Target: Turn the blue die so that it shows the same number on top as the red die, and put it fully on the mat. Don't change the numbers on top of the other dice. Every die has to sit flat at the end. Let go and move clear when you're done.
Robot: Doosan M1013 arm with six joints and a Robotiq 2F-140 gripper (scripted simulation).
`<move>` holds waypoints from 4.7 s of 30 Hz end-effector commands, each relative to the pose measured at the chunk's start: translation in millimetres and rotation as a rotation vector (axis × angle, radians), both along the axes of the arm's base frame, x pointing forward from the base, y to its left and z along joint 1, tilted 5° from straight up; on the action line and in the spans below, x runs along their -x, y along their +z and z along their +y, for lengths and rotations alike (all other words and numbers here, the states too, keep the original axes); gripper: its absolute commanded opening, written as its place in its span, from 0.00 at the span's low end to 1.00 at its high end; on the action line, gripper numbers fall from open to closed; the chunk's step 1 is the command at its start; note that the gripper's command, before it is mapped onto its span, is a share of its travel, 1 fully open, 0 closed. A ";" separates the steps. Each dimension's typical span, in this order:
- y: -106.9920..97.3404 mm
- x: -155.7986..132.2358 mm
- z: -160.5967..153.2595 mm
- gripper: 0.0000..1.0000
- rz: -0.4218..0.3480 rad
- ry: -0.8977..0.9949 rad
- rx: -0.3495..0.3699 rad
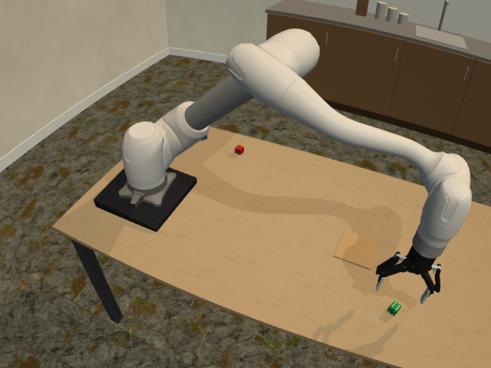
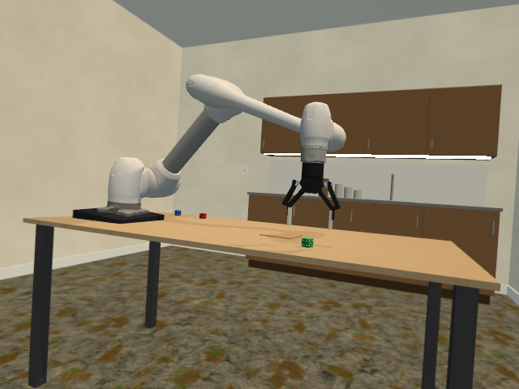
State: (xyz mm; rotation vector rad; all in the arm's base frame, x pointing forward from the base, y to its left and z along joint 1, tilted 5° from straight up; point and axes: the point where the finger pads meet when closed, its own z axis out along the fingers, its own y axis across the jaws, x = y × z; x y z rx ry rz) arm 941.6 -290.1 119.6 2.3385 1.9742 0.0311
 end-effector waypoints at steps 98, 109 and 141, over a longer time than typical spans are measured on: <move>-55.5 476.5 476.0 1.00 0.000 0.000 0.000; -60.7 521.0 520.4 1.00 0.000 0.000 0.000; -72.1 618.5 617.9 1.00 0.000 0.000 0.000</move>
